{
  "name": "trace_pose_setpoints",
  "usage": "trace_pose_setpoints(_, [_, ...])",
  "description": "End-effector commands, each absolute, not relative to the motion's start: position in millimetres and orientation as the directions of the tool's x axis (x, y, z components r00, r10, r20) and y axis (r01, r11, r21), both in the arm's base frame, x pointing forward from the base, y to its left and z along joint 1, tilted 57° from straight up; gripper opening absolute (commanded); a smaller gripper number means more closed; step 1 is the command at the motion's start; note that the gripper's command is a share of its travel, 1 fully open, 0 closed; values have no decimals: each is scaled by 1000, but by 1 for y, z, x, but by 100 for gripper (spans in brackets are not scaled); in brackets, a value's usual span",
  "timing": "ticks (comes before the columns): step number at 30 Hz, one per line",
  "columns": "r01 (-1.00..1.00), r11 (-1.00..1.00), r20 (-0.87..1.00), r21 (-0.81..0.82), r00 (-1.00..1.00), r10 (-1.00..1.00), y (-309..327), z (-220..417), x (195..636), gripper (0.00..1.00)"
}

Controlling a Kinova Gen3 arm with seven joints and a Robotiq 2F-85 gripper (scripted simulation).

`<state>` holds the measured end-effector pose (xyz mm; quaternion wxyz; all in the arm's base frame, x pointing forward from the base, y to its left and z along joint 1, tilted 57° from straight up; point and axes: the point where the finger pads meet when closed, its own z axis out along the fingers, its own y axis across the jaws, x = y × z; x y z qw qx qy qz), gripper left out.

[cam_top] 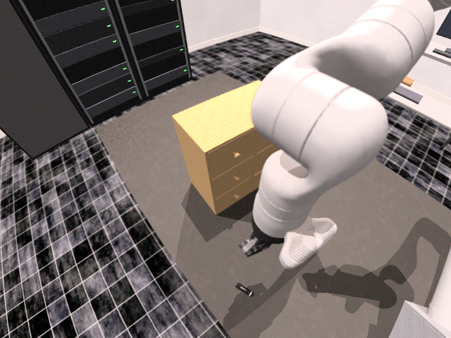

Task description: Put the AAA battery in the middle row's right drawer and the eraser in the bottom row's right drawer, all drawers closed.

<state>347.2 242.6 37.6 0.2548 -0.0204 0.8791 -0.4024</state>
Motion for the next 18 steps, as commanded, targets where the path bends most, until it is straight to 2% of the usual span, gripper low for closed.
trace_pose_setpoints(1, [167,675,-427,-719,-872,-238,243,39,347,0])
trace_pose_setpoints(16, [167,675,-427,-719,-872,-238,243,39,347,0])
trace_pose_setpoints(17, [167,675,-427,-719,-872,-238,243,39,347,100])
trace_pose_setpoints(18, [167,675,-427,-719,-872,-238,243,39,347,100])
